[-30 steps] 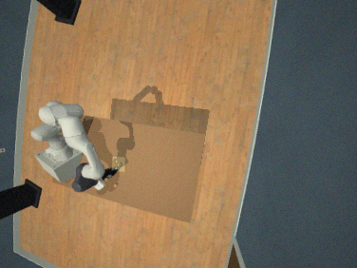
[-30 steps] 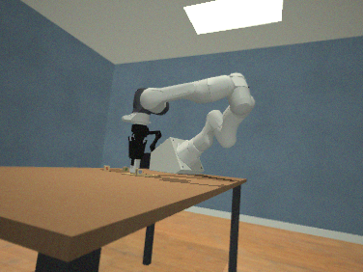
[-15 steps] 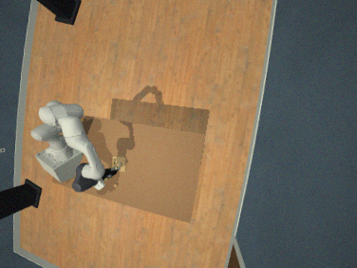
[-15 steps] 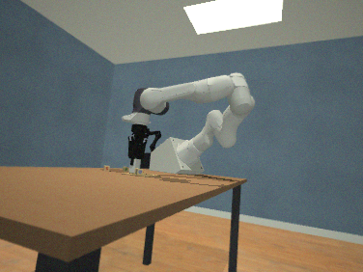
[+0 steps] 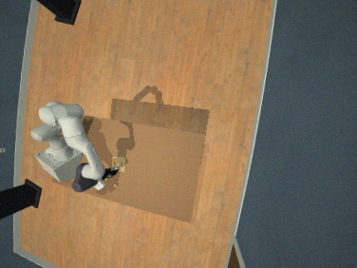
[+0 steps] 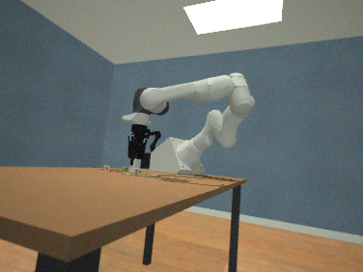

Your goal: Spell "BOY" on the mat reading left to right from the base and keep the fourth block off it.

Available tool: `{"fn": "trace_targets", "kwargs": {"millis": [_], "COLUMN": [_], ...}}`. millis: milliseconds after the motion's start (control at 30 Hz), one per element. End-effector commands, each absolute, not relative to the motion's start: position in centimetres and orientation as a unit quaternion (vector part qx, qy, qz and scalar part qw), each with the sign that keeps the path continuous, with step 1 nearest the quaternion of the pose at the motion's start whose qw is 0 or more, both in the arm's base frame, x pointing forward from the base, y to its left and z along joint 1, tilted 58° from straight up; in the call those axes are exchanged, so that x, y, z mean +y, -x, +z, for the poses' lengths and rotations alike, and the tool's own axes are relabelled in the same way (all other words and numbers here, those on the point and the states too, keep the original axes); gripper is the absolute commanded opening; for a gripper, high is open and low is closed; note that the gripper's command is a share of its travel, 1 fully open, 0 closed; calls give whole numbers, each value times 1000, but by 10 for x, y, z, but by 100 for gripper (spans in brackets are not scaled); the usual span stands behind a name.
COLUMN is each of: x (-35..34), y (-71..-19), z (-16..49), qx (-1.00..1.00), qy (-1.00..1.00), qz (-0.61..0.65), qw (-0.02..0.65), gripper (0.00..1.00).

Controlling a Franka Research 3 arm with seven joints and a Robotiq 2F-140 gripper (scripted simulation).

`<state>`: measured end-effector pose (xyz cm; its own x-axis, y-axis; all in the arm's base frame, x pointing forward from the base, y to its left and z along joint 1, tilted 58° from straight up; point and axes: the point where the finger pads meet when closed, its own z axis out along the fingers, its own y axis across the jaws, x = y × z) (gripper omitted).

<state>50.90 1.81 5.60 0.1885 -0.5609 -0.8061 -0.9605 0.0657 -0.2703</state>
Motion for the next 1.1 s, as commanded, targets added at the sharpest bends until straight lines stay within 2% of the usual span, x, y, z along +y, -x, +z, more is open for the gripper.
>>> {"fn": "trace_targets", "kwargs": {"millis": [0,900,933,1067], "x": [17,-55,-55,-55], "y": [-508,-490,-490,-490], "z": [56,102,102,102], "qx": [592,592,592,592], "qy": [642,642,642,642], "qz": [234,234,234,234], "qw": [427,427,427,427], "gripper": [25,25,100,100]}}
